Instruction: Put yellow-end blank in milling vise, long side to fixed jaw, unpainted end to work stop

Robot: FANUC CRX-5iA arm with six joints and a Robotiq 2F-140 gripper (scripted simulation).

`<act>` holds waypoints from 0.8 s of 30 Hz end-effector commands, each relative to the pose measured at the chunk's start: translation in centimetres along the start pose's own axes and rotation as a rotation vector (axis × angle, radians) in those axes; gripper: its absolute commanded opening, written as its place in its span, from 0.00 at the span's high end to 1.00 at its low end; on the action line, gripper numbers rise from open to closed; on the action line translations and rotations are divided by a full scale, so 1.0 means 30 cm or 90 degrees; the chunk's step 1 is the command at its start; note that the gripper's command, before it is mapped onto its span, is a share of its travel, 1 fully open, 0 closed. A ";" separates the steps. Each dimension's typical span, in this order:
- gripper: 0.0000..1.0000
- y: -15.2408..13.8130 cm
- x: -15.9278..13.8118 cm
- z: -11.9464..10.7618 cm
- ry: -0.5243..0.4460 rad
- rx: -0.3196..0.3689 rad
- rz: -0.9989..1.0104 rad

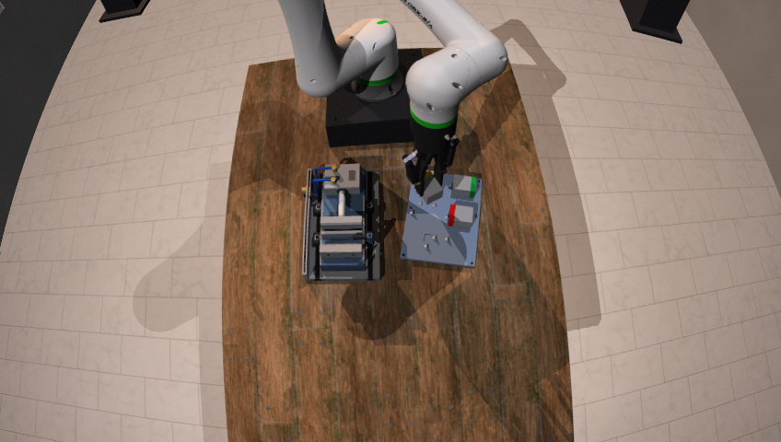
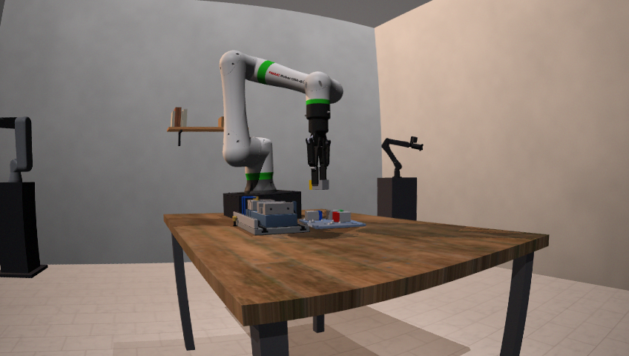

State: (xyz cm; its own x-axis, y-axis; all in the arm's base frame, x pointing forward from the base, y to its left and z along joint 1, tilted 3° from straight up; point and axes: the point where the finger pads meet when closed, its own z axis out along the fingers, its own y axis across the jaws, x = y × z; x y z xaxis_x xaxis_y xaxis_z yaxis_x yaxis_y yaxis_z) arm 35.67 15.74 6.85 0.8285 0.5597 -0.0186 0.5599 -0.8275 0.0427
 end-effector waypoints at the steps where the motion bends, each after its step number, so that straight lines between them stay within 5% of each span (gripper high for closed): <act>1: 0.90 0.000 0.002 -0.002 0.001 0.000 -0.031; 24: 0.90 0.000 0.002 -0.002 0.001 -0.001 -0.230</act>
State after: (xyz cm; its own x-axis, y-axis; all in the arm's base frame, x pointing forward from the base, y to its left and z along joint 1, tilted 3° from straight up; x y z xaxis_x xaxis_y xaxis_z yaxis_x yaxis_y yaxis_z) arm 35.67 15.74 6.85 0.6075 0.7937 -0.0311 0.7943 -0.6065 0.0365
